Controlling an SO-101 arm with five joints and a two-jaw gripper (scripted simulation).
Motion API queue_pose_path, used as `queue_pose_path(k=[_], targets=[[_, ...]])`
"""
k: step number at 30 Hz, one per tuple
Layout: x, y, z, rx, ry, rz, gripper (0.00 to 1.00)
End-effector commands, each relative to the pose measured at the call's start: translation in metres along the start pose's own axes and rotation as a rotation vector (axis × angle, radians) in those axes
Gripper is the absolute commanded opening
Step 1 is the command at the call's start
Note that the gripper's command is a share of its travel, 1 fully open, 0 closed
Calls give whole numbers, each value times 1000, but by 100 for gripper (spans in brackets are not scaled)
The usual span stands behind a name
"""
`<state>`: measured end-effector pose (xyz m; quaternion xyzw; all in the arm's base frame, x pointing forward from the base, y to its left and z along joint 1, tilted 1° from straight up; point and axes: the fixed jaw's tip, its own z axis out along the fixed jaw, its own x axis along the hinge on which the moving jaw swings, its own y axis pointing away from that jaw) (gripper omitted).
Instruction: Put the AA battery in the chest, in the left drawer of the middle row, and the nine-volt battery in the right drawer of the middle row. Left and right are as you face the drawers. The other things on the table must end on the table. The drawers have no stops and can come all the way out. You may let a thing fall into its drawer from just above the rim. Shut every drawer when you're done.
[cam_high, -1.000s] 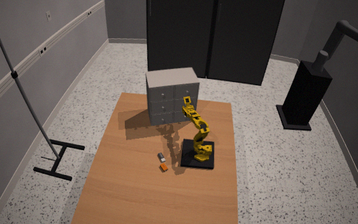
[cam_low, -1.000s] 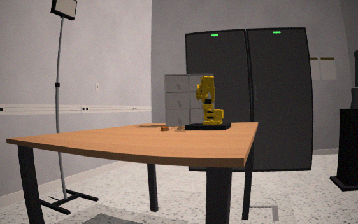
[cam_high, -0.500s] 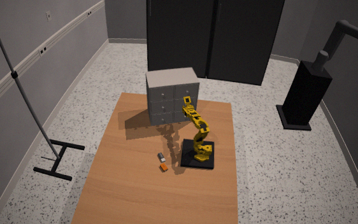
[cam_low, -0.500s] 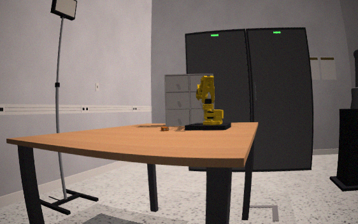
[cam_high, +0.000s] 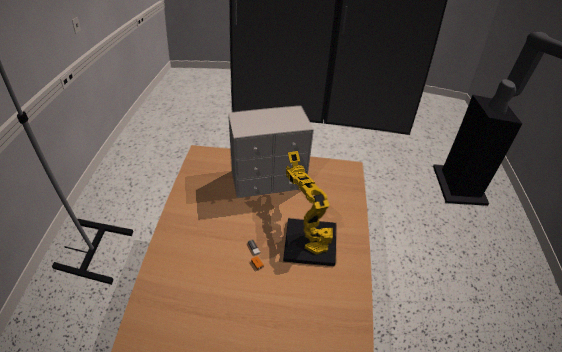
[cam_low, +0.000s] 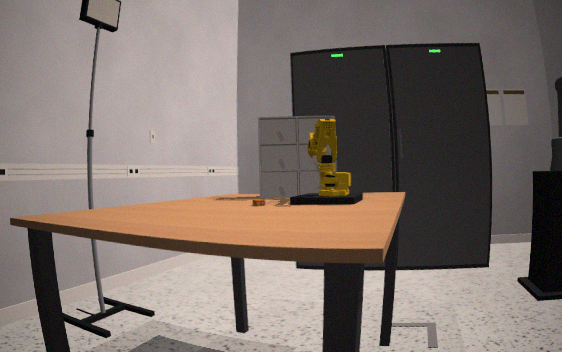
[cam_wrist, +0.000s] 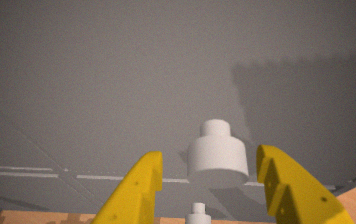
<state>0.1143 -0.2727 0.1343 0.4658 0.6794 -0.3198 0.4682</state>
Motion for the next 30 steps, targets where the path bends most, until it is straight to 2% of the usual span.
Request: queue_pose_path(k=[1,26,30], targets=[[-2,-2,2,6,-6,7,16],[-2,-2,2,6,-6,7,0],[-2,-2,2,6,-6,7,0]])
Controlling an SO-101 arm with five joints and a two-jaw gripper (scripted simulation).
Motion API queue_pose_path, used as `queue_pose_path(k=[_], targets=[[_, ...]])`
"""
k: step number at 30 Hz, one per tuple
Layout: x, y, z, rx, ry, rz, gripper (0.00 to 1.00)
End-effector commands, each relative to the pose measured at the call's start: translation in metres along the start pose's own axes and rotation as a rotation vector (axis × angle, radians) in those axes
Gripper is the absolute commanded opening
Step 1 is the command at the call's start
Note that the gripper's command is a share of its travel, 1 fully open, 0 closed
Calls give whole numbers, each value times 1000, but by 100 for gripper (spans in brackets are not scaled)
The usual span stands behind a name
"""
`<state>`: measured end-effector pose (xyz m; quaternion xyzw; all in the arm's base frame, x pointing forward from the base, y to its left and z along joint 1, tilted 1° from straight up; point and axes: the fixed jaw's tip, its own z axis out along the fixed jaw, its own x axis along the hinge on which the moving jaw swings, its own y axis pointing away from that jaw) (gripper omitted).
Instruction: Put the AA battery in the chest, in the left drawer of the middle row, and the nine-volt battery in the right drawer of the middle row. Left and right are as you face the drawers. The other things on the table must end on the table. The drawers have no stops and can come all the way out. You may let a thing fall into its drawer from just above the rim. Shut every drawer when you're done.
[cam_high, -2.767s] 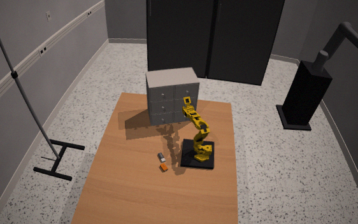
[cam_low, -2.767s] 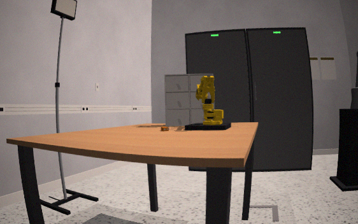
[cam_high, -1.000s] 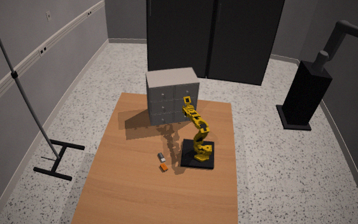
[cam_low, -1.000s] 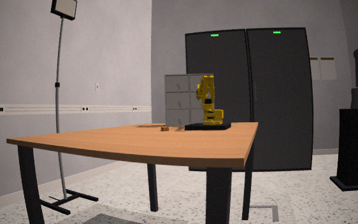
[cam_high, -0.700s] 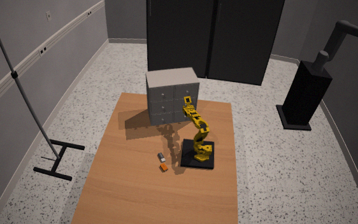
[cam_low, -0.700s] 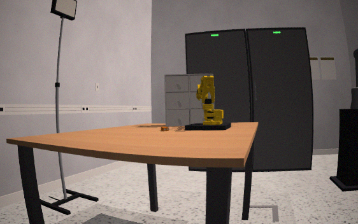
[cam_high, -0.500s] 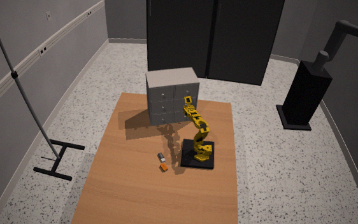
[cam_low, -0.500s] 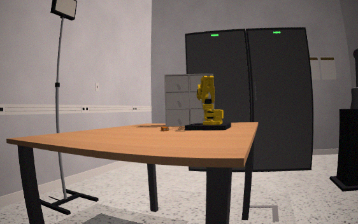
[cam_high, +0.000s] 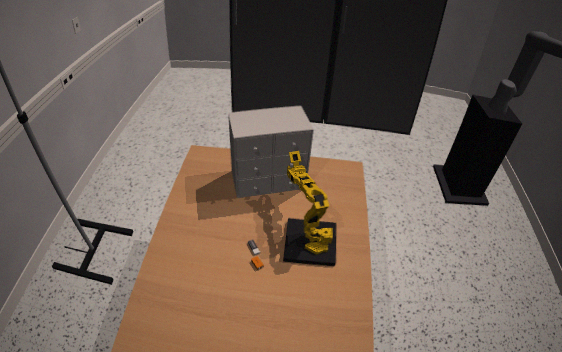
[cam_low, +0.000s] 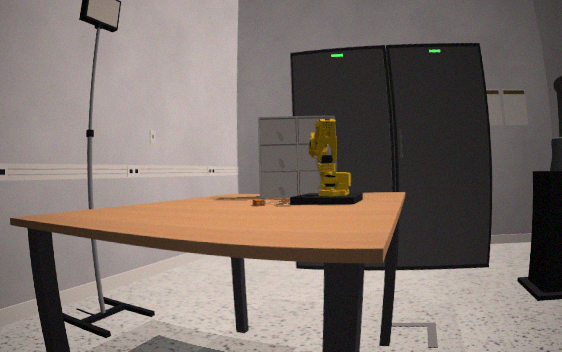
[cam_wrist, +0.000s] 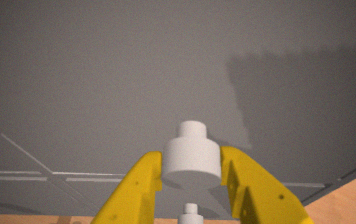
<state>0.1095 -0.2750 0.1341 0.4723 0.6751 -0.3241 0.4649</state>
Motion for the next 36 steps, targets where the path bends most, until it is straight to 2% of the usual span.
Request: queue_pose_path(k=[1,15,36], targets=[[-2,3,1,-12,-7,0,0],[-2,3,1,-12,-7,0,0],[3,1,-11,-6,-7,-6,0]])
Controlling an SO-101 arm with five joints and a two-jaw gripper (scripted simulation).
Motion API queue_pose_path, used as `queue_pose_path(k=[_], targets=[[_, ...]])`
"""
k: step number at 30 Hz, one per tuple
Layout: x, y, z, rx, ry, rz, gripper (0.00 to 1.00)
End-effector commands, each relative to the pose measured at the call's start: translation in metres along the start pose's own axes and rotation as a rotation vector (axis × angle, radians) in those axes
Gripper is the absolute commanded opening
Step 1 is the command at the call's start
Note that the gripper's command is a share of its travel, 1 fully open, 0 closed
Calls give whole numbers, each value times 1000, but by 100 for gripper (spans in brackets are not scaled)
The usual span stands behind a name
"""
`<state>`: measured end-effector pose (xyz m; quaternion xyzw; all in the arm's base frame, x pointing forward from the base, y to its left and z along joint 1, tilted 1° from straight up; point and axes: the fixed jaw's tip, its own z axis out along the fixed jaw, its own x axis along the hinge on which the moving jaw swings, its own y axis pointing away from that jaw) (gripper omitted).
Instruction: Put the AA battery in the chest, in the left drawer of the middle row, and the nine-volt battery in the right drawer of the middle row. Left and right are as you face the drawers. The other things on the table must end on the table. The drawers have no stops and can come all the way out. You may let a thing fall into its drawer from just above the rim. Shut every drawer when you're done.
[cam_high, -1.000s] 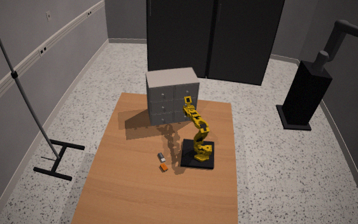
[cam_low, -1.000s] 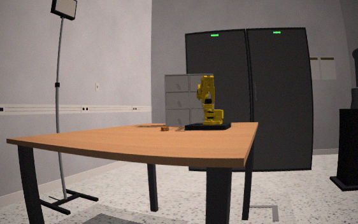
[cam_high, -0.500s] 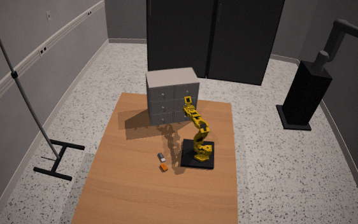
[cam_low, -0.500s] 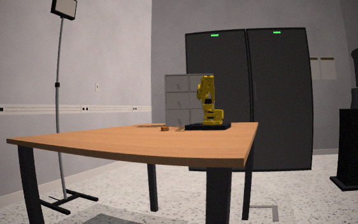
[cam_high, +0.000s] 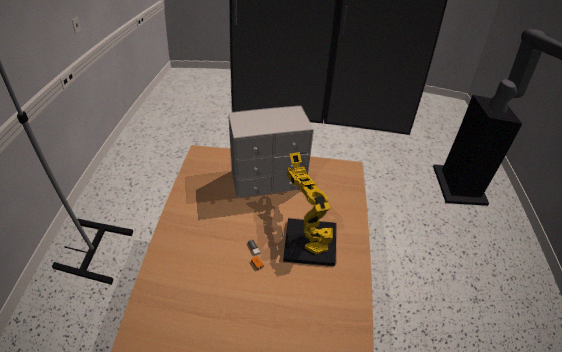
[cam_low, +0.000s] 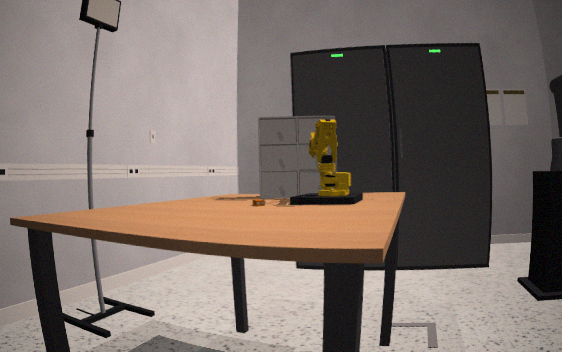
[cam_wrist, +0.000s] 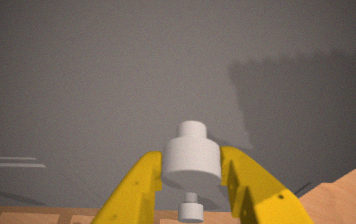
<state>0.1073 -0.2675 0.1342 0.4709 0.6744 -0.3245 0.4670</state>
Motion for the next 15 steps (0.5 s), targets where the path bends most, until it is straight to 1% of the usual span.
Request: queue_pose_path(k=[1,15], targets=[[0,1,-4,-4,-2,-5,0],[1,1,-5,-4,-2,-5,0]])
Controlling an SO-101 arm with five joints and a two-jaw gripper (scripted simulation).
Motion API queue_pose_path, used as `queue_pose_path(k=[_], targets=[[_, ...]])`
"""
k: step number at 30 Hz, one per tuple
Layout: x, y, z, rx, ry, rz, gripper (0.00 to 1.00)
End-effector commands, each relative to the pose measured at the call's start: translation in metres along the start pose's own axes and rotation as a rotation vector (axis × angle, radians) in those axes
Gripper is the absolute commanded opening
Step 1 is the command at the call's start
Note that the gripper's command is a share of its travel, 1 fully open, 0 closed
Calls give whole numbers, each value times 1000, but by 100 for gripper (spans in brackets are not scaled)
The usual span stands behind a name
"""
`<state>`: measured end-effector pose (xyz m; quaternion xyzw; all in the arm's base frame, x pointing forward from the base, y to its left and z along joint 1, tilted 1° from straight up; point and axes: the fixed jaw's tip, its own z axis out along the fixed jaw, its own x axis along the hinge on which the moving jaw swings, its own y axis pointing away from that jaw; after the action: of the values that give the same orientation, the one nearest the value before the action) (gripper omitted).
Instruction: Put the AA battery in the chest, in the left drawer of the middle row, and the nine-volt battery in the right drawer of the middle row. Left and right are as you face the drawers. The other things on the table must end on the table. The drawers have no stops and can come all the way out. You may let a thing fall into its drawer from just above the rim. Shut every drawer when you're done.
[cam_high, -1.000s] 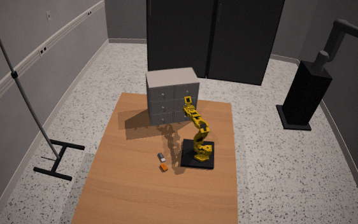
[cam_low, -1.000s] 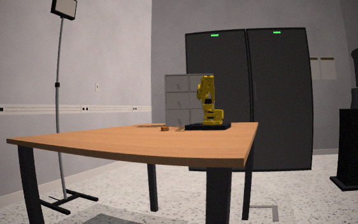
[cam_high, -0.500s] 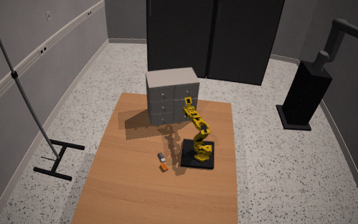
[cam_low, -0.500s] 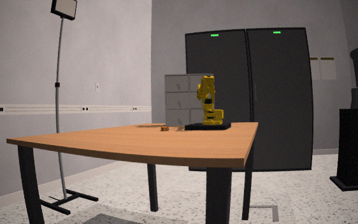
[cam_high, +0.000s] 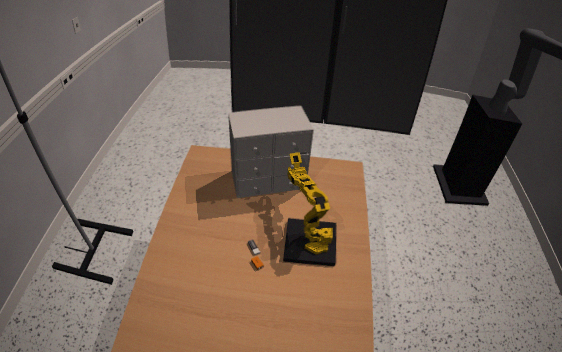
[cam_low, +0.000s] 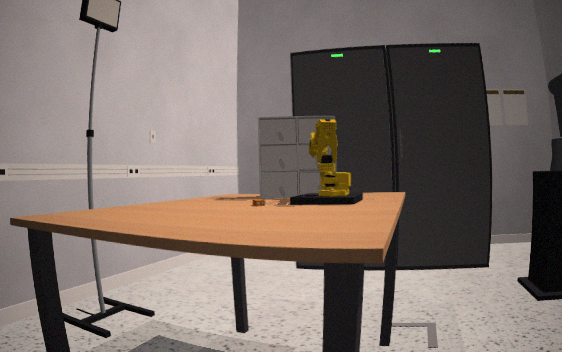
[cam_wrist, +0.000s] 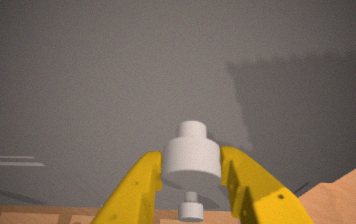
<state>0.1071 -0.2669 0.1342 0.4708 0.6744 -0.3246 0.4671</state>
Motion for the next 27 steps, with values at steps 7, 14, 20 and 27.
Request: queue_pose_path(k=[7,14,20,27], targets=[[2,1,-8,-5,-2,-6,0],[3,1,-12,-6,-2,-6,0],[4,2,-13,-6,-2,-6,0],[4,2,-13,-6,-2,-6,0]])
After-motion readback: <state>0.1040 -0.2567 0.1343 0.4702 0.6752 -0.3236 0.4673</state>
